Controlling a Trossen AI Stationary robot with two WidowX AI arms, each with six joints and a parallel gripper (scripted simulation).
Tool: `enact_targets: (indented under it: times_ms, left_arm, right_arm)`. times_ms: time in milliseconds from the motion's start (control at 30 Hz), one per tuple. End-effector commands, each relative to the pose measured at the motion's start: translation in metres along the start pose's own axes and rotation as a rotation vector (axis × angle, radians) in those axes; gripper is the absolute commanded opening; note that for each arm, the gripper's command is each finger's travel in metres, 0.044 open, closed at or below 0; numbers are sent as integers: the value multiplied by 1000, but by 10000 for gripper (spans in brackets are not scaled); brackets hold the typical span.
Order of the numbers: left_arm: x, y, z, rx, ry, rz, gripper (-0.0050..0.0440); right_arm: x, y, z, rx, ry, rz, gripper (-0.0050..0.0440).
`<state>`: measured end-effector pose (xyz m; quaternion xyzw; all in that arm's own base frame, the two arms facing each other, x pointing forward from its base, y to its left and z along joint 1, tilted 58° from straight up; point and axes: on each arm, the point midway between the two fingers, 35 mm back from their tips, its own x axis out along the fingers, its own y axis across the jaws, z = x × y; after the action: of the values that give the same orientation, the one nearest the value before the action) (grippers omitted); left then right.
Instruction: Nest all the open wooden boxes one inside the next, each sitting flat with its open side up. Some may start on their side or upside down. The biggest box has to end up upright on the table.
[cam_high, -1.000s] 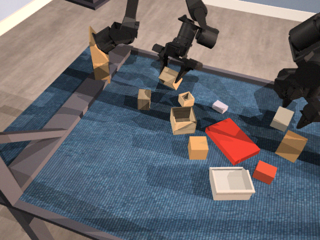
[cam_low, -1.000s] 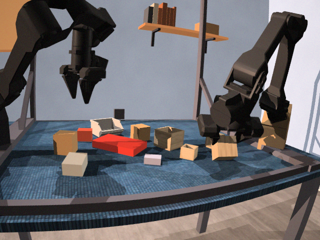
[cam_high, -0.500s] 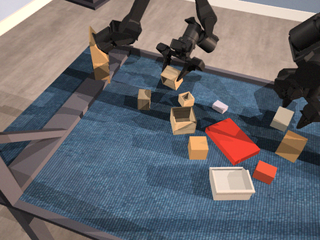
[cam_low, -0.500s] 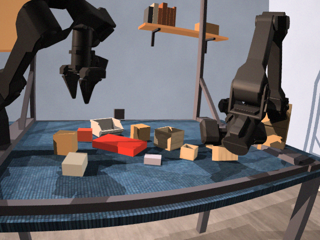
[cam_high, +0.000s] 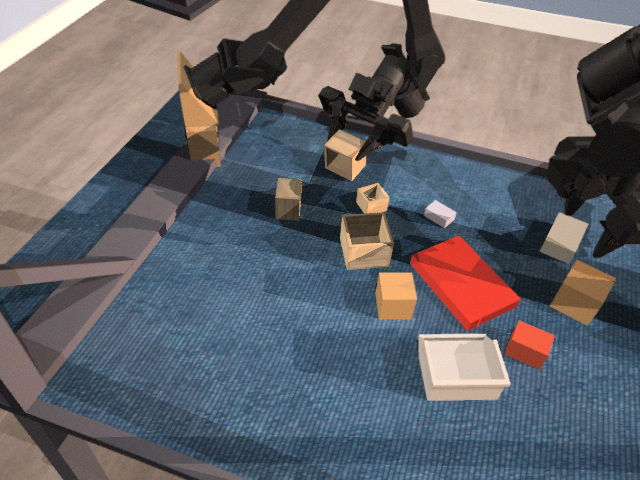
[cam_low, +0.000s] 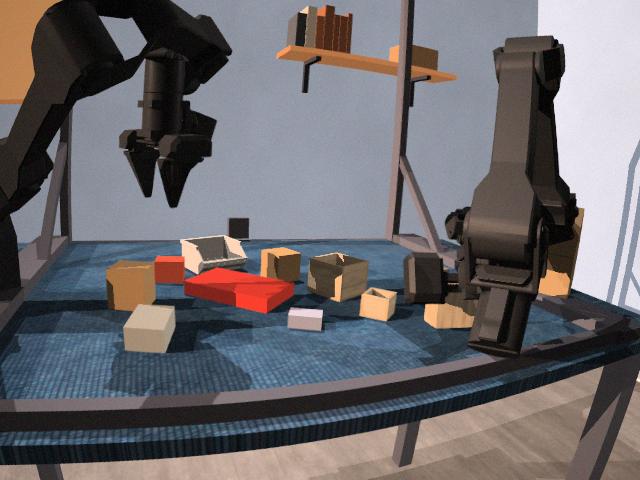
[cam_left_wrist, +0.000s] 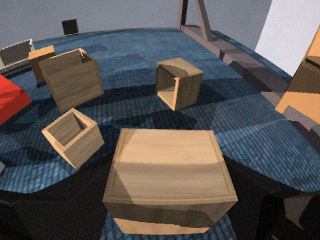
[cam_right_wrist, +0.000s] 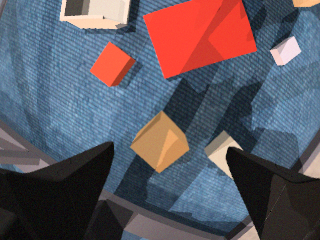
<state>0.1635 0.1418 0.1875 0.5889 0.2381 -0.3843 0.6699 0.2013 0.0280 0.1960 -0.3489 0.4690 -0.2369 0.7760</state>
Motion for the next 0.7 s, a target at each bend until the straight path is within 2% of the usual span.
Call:
enact_targets:
  times_ms: [0,100,300,333,667]
  left_arm:
    - [-5,2,-6,12,-97,2,-50]
    - [-6,2,-9,11,-133,5,-50]
    - [-4,2,-12,14,-129,2,-50]
    - [-4,2,-12,14,-129,2,24]
    - [-4,2,-12,16,-128,1,264]
  right_arm:
    - [-1,-1,1,1,-2,0,400]
    - [-1,-1,1,1,-2,0,400]
    - [-1,-1,1,1,-2,0,400]
    - [-1,-1,1,1,-2,0,400]
    - [-1,-1,1,1,-2,0,400]
